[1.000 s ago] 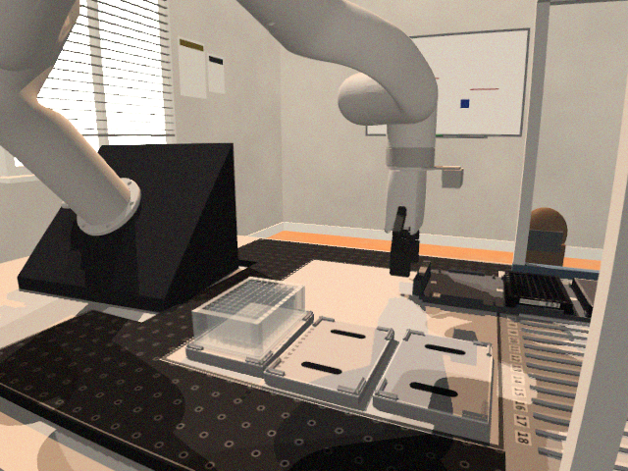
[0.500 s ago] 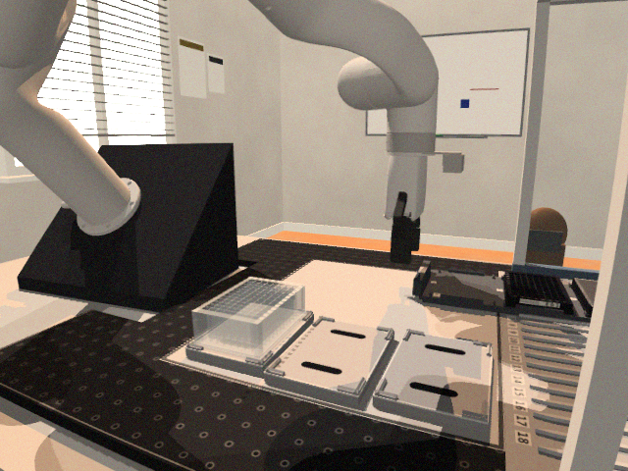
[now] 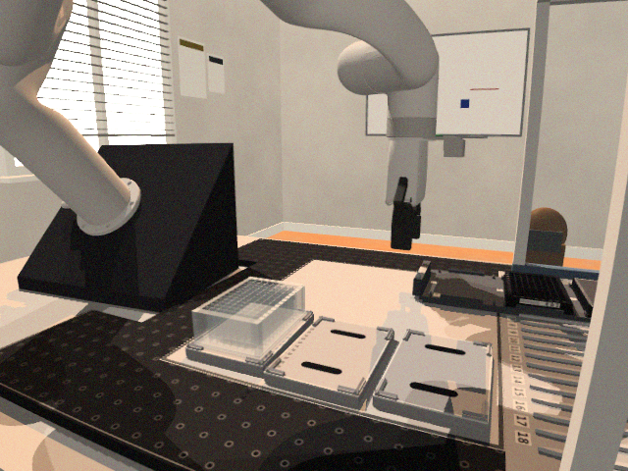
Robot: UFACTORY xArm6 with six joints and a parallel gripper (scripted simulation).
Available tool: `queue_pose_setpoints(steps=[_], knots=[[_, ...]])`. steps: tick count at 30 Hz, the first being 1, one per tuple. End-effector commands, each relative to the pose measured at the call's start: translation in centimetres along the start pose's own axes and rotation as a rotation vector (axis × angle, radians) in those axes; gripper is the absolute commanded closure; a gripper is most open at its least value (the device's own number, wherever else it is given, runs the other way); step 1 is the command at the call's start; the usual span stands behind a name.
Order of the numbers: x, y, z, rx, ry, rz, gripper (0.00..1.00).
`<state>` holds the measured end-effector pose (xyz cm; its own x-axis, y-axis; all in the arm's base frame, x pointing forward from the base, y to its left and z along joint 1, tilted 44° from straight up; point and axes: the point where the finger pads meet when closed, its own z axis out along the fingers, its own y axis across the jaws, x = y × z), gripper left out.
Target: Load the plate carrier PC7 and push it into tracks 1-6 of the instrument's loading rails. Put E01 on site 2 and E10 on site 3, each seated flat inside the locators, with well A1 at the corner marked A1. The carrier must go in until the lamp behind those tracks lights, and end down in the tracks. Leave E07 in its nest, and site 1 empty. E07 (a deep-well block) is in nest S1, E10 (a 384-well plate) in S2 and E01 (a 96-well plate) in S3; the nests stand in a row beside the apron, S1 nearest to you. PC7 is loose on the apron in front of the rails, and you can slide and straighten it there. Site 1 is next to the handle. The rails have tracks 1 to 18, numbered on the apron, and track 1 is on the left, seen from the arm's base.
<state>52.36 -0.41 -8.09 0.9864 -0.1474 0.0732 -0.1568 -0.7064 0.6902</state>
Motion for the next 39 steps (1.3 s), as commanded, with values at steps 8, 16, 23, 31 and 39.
queue_pose_setpoints(steps=[8, 16, 23, 31, 39], knots=[[0.1, 0.0, -1.7, 0.002, 0.004, 0.001, 0.18], [0.1, 0.0, -3.0, 0.002, 0.004, 0.001, 0.18], [0.1, 0.0, -4.2, 0.002, 0.004, 0.001, 0.18], [0.1, 0.0, -5.2, 0.002, 0.004, 0.001, 0.18], [0.1, 0.0, -6.5, 0.002, 0.004, 0.001, 0.18]])
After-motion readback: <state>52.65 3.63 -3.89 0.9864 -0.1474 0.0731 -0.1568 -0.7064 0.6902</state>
